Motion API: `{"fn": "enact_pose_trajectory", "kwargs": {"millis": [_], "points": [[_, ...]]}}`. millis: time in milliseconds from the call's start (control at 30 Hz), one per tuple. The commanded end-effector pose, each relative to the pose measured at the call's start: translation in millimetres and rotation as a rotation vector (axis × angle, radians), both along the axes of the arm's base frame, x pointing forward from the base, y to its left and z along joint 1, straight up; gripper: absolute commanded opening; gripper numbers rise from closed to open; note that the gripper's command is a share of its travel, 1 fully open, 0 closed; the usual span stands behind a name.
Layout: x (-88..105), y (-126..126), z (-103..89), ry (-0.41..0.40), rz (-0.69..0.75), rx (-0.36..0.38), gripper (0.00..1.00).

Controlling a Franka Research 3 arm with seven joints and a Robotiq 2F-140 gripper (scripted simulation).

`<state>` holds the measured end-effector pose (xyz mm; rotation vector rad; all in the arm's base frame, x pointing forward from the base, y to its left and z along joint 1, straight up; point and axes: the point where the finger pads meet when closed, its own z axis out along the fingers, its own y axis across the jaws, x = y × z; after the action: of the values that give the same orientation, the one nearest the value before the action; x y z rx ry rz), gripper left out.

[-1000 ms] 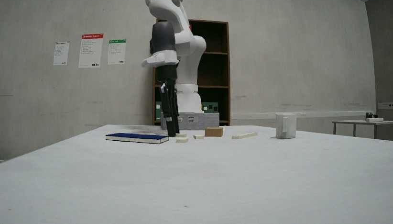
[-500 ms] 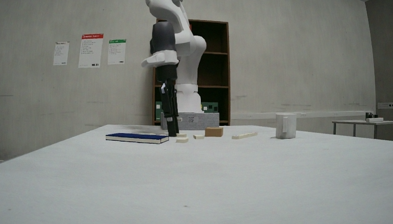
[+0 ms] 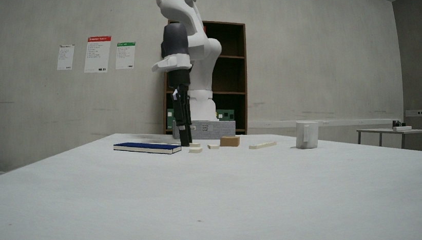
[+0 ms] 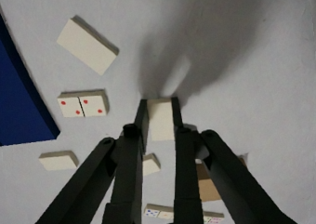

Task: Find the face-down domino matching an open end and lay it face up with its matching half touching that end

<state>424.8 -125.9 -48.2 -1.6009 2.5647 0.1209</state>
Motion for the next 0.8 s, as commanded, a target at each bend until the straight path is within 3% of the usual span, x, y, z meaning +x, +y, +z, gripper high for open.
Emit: {"fn": "enact_pose_trajectory", "kwargs": {"millis": [0, 767], "points": [[0.8, -0.4, -0.2, -0.002, -0.007, 0.001, 0.23], [0.9, -0.4, 7.0, -0.002, -0.007, 0.001, 0.23]]}}
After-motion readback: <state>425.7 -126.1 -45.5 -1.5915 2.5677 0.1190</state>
